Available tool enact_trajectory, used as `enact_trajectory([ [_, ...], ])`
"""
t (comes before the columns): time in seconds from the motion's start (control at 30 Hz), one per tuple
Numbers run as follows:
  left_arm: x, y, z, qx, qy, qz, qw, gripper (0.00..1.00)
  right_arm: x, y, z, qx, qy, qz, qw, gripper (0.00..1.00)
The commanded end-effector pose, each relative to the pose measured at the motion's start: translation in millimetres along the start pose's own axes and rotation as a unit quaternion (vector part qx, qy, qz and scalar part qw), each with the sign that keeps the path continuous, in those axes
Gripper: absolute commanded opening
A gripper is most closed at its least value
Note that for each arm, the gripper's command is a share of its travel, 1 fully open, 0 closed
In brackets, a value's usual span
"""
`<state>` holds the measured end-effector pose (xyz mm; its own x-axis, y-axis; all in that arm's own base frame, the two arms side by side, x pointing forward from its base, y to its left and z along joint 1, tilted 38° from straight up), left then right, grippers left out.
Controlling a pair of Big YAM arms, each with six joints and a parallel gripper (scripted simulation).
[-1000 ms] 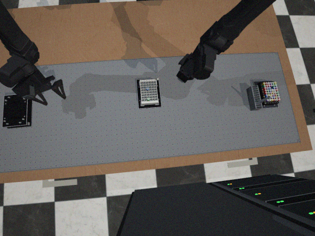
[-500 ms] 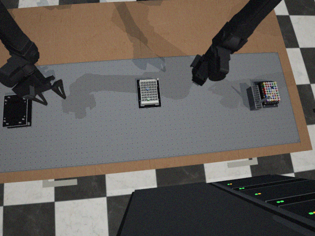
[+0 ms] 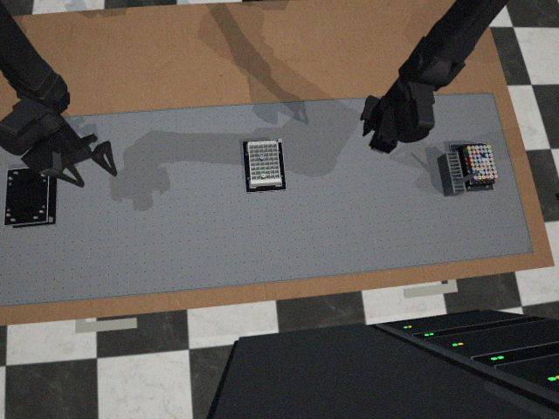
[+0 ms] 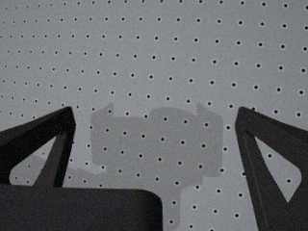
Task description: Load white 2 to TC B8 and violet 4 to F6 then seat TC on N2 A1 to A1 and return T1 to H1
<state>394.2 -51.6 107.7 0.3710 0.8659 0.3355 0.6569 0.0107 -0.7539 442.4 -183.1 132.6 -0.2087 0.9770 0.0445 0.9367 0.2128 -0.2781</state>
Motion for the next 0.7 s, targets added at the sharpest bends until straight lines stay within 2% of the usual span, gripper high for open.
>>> enact_trajectory([
  [0.0, 15.4, -10.3, 8.8, 0.005, -0.031, -0.004, 0.999, 0.25, -1.6, -0.4, -4.6, -0.004, -0.004, 0.002, 1.0, 1.0],
  [0.07, 21.6, -13.1, 12.8, 0.006, -0.02, -0.004, 1.0, 0.25, -1.6, -0.4, -4.6, -0.004, -0.004, 0.002, 1.0, 1.0],
  [0.13, 28.6, -16.7, 14.4, 0.009, -0.057, -0.009, 0.998, 0.25, -1.6, -0.4, -4.6, -0.004, -0.004, 0.002, 1.0, 1.0],
  [0.27, 37.4, -21.2, 12.7, 0.009, -0.082, -0.016, 0.996, 0.25, -1.6, -0.4, -4.6, -0.004, -0.004, 0.002, 1.0, 1.0],
  [0.37, 42.1, -24.3, 26.9, 0.016, -0.071, -0.013, 0.997, 0.25, -1.6, -0.4, -4.6, -0.004, -0.004, 0.002, 1.0, 1.0],
  [0.5, 57.1, -33.2, 28.1, 0.018, -0.133, -0.025, 0.991, 0.25, -1.6, -0.4, -4.6, -0.004, -0.004, 0.002, 1.0, 1.0],
  [0.63, 63.4, -38.5, 44.3, 0.025, -0.121, -0.022, 0.992, 0.25, -1.6, -0.4, -4.6, -0.004, -0.004, 0.002, 1.0, 1.0],
  [0.67, 65.8, -40.5, 46.6, 0.027, -0.145, -0.024, 0.989, 0.25, -1.6, -0.4, -4.6, -0.004, -0.004, 0.002, 1.0, 1.0],
])
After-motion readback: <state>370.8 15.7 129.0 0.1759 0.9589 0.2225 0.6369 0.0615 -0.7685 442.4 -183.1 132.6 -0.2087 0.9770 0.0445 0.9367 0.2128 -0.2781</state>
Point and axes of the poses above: on each arm, the point where the finger pads meet when closed, its own y axis out along the fingers, its own x axis across the jaws, z = x × y, the point moved 2 cm from there along -y, back along the fingers
